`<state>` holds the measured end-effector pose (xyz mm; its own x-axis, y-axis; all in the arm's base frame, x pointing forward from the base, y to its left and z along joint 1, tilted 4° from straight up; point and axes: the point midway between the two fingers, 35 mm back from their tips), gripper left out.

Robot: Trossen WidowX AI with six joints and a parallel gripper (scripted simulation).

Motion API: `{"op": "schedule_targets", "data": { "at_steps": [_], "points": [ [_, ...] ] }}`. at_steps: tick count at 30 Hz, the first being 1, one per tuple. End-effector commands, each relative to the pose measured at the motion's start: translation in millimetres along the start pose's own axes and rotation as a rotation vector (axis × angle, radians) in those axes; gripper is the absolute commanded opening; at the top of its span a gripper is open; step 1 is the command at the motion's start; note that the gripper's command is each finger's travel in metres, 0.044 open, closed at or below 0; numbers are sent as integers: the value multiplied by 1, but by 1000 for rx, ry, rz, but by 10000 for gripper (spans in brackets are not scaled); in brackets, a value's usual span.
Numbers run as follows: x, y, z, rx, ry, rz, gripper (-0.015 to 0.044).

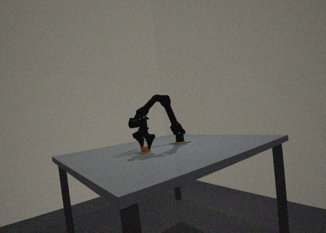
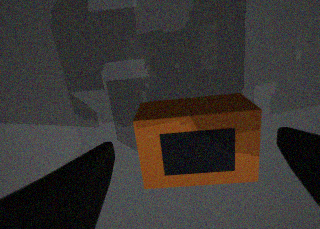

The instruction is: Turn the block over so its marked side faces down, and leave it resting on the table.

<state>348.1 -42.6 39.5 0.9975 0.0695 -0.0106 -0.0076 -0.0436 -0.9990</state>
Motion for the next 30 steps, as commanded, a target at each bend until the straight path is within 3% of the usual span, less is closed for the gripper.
{"op": "schedule_targets", "data": {
  "at_steps": [1,7,28,30],
  "points": [
    [-2,7,0,-2,-3,9,440],
    [-2,7,0,-2,-3,9,282],
    [-2,7,0,-2,-3,9,142],
    [-1,4,0,-2,-3,9,90]
  ]
}}
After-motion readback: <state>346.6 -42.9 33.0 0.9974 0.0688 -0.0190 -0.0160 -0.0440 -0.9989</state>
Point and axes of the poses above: the point midway between the two fingers, 35 mm back from their tips, its own y axis out along the fingers, its own z axis across the jaws, x = y × z, and after that the axes turned 15 degrees about -y, right-handed
